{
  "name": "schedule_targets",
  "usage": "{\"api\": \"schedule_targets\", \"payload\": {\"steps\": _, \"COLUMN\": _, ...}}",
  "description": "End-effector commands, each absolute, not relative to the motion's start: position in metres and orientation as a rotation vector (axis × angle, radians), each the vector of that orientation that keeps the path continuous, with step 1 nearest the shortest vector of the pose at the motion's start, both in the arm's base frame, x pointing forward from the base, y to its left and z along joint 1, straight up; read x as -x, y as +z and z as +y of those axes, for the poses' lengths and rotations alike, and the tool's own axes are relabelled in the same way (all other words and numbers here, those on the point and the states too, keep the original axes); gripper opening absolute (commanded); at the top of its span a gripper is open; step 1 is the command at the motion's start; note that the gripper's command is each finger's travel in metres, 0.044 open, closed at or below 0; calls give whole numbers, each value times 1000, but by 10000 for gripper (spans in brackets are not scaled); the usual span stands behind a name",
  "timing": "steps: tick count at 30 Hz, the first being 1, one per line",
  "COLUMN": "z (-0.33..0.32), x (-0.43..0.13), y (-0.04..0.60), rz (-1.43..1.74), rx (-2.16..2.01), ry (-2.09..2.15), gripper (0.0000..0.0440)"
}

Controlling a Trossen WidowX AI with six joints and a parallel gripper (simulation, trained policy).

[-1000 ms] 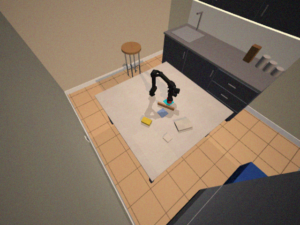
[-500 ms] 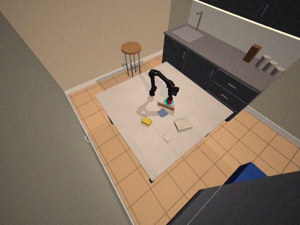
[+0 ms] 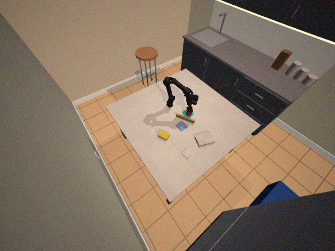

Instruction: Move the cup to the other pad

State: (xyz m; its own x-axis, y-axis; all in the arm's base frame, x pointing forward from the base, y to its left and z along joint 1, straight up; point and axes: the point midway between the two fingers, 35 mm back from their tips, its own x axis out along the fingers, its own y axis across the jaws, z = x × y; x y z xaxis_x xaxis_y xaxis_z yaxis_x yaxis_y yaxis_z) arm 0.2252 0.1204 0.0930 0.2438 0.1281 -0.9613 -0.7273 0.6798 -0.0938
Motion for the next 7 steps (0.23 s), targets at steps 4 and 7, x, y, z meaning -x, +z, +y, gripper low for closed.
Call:
{"api": "schedule_targets", "payload": {"steps": 4, "z": 121, "x": -222, "y": 104, "rz": 1150, "rx": 584, "ry": 645, "gripper": 265}}
{"api": "schedule_targets", "payload": {"steps": 7, "z": 121, "x": -223, "y": 111, "rz": 1125, "rx": 577, "ry": 645, "gripper": 282}}
